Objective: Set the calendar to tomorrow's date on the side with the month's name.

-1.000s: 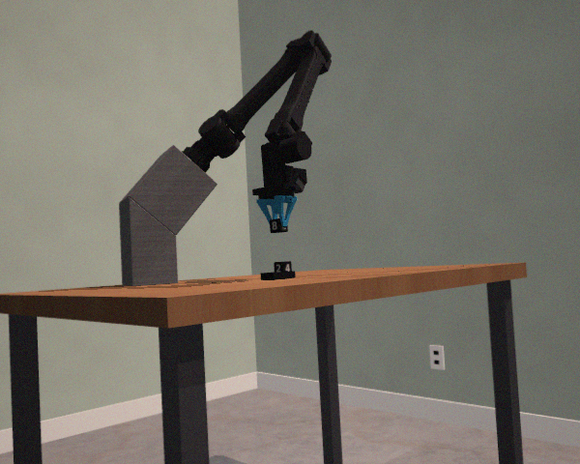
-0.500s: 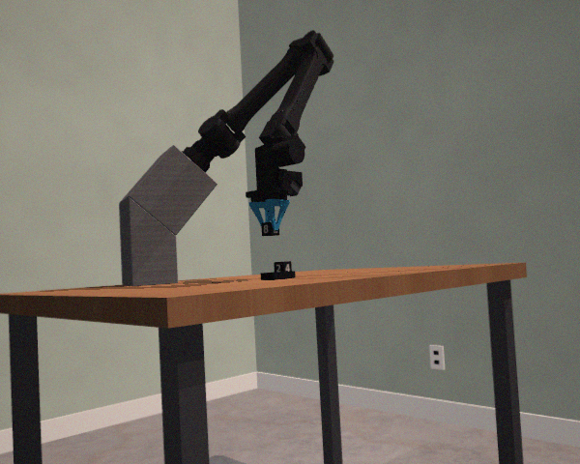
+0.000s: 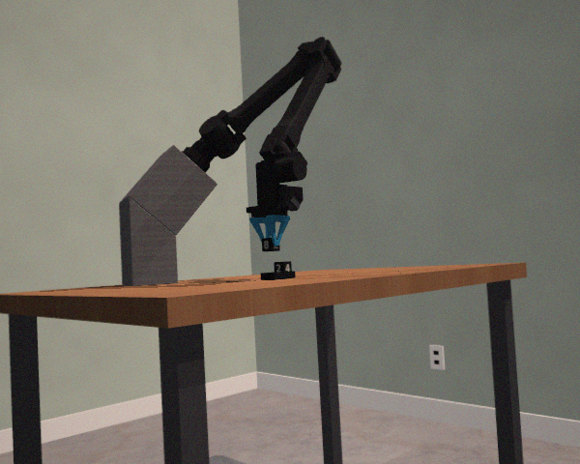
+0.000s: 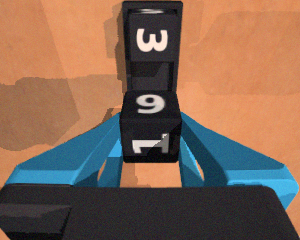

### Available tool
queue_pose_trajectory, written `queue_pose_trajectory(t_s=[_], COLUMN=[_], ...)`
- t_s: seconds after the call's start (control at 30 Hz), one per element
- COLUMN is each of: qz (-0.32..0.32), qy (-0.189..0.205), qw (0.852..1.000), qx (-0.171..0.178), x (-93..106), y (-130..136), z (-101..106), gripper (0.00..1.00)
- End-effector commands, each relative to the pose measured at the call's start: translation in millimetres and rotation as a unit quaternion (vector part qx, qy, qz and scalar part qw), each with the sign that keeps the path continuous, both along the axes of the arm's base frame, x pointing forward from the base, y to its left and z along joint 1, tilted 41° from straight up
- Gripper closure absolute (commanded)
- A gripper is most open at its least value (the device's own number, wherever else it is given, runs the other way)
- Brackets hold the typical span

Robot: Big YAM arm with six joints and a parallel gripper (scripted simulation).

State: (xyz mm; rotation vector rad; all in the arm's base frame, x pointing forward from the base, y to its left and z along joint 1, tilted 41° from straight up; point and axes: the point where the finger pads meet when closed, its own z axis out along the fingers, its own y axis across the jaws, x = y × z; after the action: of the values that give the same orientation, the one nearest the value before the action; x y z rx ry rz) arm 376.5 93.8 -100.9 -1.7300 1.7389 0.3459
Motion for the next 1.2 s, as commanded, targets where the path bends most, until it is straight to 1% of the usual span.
queue_pose_trajectory(t_s=[0.0, 0.07, 0.1, 0.23, 0.33, 0.43, 1.17], qz=[-0.003, -0.003, -0.003, -0.003, -0.003, -0.003, -0.002], qy=[-0.002, -0.003, 0.000, -0.002, 0.002, -0.011, -0.012], qw=[1.000, 1.000, 1.000, 1.000, 1.000, 1.000, 1.000], qx=[0.003, 0.003, 0.003, 0.003, 0.003, 0.004, 0.003], x=[5.1, 3.4, 4.4, 8.5, 4.9, 12.5, 11.8], y=[8.3, 10.1, 11.8, 17.1, 19.3, 20.4, 18.8], z=[-3.2, -3.4, -8.0, -13.8, -17.6, -9.3, -10.6], gripper=[0.73, 0.73, 0.73, 0.73, 0.73, 0.73, 0.73])
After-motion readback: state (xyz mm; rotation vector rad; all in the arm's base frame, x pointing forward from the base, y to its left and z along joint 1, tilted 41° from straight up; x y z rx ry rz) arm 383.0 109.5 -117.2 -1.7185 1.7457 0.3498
